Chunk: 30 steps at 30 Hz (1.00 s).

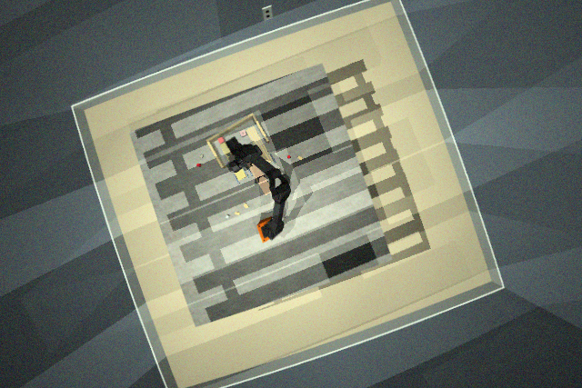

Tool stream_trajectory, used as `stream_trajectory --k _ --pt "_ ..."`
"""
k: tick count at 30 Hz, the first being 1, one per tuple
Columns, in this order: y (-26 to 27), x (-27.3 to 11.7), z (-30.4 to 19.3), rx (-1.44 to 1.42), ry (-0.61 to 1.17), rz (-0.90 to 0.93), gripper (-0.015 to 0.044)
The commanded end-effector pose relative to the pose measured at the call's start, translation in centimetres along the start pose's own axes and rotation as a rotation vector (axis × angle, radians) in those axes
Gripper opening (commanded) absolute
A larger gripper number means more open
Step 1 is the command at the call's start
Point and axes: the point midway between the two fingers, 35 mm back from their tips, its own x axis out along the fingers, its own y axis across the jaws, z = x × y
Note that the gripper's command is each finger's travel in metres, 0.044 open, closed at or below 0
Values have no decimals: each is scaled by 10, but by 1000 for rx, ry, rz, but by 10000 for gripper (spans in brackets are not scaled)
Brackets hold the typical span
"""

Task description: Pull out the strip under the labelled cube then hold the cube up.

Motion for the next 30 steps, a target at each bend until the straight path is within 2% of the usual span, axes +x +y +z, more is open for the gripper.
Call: stream_trajectory --k 1,30 --pt "0 11 -1 -1 9 3 250" --pt "-1 49 -3 -1 10 1 250"
